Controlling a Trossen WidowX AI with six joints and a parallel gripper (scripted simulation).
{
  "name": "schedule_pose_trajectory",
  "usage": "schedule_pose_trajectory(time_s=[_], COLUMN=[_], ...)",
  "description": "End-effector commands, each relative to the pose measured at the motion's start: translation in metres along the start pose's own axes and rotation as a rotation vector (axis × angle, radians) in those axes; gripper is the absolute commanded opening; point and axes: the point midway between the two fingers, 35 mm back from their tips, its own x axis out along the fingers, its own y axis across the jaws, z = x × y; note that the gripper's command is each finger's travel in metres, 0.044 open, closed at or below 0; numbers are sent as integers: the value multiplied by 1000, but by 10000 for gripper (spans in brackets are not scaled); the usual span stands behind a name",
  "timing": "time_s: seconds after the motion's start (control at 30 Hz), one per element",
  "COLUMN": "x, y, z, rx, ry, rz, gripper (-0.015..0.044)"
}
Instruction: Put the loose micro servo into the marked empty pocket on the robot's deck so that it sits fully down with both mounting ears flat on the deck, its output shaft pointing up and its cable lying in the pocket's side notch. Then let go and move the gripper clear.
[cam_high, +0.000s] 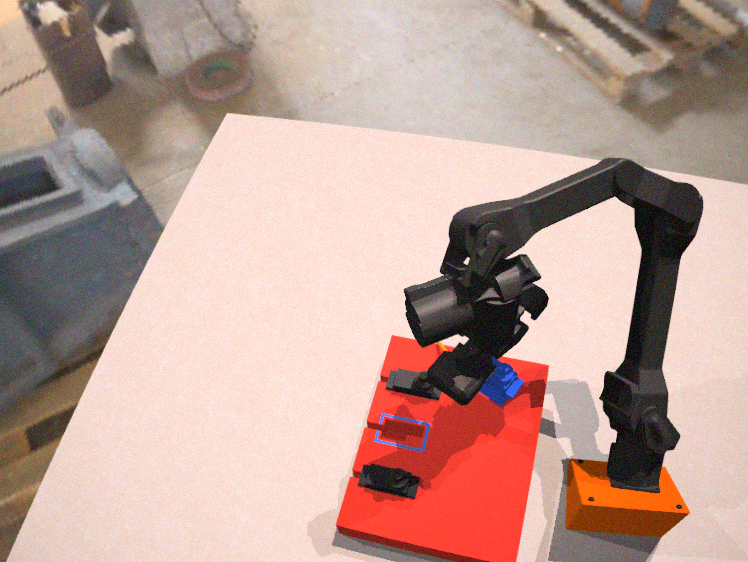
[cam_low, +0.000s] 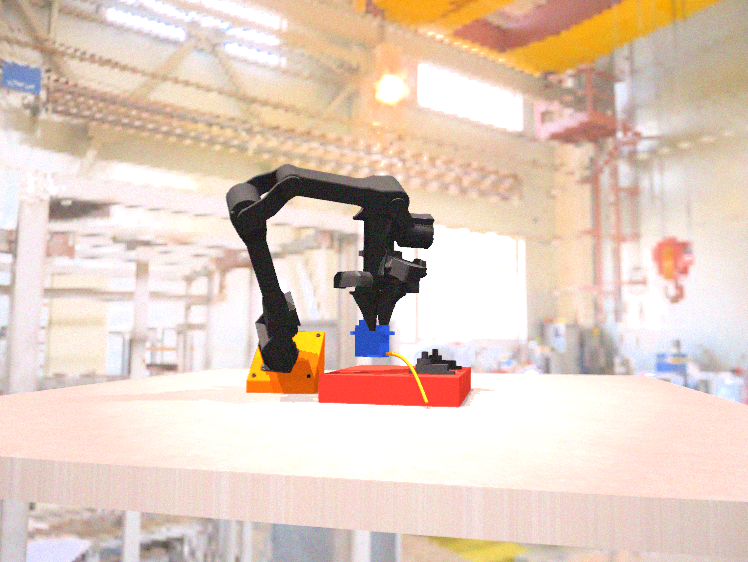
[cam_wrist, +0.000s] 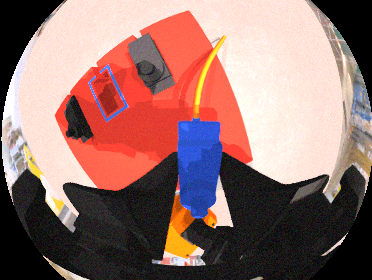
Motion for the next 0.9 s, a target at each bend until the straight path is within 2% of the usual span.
schedule_pose_trajectory(time_s=[0.0,0.43,0.67,0.87], x=[-1,-1,-1,-1], y=[18,78,79,79], z=[-7,-35,-36,-36], rx=[1,2,-30,-209], ry=[-2,-1,-1,-2], rz=[5,7,7,7], gripper=[0,0,0,0])
